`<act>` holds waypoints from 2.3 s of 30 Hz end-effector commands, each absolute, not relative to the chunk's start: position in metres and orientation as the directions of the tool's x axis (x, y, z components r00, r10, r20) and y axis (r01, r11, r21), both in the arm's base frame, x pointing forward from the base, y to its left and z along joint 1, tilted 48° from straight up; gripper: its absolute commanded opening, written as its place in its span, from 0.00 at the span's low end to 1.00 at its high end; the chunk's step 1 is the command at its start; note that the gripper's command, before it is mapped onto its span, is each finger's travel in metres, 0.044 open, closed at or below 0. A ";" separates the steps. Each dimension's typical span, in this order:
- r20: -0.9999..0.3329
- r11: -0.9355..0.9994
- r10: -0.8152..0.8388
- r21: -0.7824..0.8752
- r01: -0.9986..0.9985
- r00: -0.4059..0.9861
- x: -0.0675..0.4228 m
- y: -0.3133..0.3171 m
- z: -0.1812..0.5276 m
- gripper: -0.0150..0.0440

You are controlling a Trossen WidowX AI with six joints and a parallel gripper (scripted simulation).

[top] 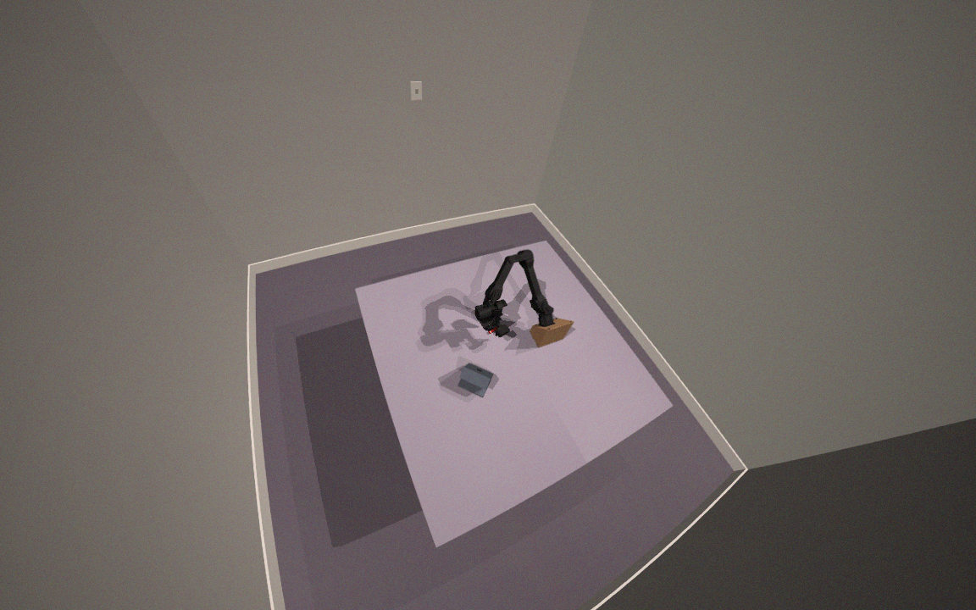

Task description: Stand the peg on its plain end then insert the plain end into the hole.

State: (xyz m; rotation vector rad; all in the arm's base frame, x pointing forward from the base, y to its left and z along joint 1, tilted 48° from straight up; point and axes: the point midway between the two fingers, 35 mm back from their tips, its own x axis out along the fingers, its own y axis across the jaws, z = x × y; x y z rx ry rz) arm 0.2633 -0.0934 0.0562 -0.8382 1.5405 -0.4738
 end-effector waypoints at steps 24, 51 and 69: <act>-0.664 0.642 -0.747 -0.726 -0.245 0.010 0.258 -0.117 0.036 0.64; -0.664 0.642 -0.747 -0.726 -0.245 0.010 0.258 -0.117 0.036 0.34; -0.683 0.646 -0.719 -0.726 -0.239 0.130 0.254 -0.111 0.043 0.34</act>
